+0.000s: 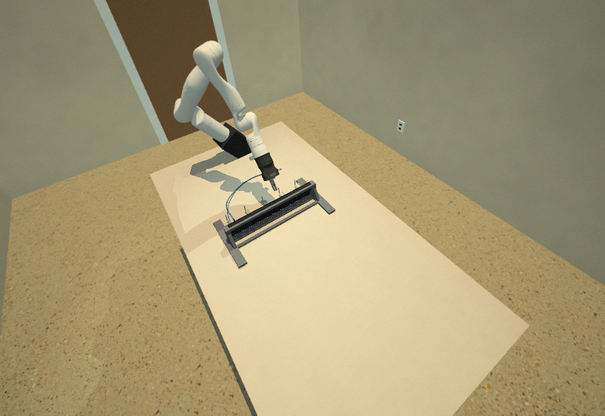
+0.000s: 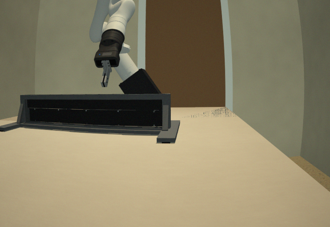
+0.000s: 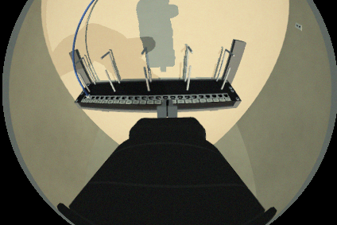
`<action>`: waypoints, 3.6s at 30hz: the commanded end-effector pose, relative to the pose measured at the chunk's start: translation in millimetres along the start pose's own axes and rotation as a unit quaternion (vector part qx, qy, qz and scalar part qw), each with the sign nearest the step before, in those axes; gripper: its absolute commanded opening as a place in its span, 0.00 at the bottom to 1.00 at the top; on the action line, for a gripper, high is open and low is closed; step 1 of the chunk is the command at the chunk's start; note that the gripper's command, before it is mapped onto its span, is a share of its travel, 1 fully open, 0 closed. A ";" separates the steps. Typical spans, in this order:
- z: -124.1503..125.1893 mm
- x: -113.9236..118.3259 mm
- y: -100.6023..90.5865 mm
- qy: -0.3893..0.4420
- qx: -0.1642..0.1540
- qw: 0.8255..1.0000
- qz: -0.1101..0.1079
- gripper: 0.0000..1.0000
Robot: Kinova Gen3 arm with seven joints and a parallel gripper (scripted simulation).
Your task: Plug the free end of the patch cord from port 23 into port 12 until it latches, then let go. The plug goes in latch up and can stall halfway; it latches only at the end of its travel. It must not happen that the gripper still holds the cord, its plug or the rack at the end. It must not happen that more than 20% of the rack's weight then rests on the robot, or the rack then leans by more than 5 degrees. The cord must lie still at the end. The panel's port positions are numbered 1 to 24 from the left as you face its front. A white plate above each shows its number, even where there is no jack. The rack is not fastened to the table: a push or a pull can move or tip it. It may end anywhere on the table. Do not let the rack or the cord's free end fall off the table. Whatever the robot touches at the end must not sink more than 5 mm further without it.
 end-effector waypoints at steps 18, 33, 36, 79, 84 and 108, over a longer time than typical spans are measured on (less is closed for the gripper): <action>-2.2 2.1 0.9 0.003 -0.004 1.000 -0.001 0.00; -2.3 2.1 -4.2 0.003 -0.004 1.000 -0.001 0.00; -2.3 2.1 -14.2 0.003 -0.004 1.000 -0.001 0.00; -1.4 1.5 -139.4 0.005 -0.003 1.000 0.000 0.00; -1.7 -3.1 -139.4 0.005 -0.003 1.000 0.000 0.00; -6.1 -88.7 -139.4 0.004 -0.005 1.000 0.000 0.00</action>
Point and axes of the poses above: the point where the finger pads meet when closed, its own y axis out along the fingers, its own x axis across the jaws, z = x × y, the point moved 7 cm from there along -y, back along the fingers, and after that the axes turned 2 degrees about y, right-handed, at the moved point
